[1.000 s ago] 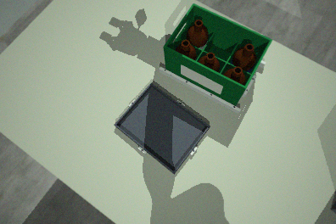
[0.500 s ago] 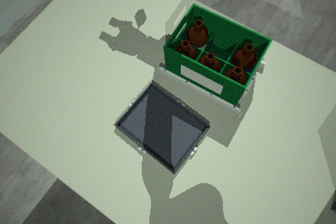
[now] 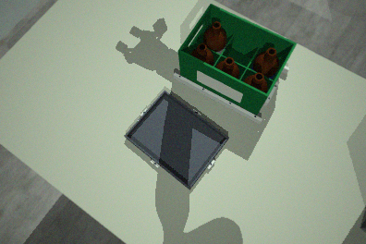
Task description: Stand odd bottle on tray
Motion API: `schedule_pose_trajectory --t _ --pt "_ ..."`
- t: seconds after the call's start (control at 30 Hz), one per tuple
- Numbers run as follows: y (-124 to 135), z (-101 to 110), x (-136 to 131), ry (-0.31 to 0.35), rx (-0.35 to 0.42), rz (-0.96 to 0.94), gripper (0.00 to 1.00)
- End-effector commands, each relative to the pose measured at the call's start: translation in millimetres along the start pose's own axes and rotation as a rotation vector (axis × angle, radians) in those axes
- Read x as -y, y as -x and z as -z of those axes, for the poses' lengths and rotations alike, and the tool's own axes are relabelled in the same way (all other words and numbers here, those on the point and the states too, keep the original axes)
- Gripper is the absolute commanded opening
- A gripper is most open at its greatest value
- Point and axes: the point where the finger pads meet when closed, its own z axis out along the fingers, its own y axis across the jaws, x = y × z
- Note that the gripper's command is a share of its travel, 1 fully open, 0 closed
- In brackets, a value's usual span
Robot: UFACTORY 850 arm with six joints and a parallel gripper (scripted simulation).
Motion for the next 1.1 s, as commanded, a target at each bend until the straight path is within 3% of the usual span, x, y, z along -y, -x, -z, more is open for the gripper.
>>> schedule_pose_trajectory --t 0.0,0.1,0.13,0.23,0.6,0.67,0.7,0.77,1.07 --pt "21.1 35.7 -13.4 0.098 0.034 0.039 1.00" --pt "25.9 43.4 -17.4 0.123 0.043 0.049 1.00" --pt "38.6 64.5 -28.3 0.191 0.066 0.076 1.00" --pt "48.9 81.7 -36.9 0.245 0.085 0.098 1.00" --pt "107.0 176.6 -85.1 0.550 0.190 0.218 1.00" --pt "107.0 176.6 -85.1 0.550 0.190 0.218 1.00" --pt "121.7 201.3 -97.4 0.627 0.217 0.250 1.00" --pt "127.6 210.7 -102.3 0.658 0.228 0.261 1.00" --pt "176.3 290.2 -142.8 0.911 0.316 0.363 1.00"
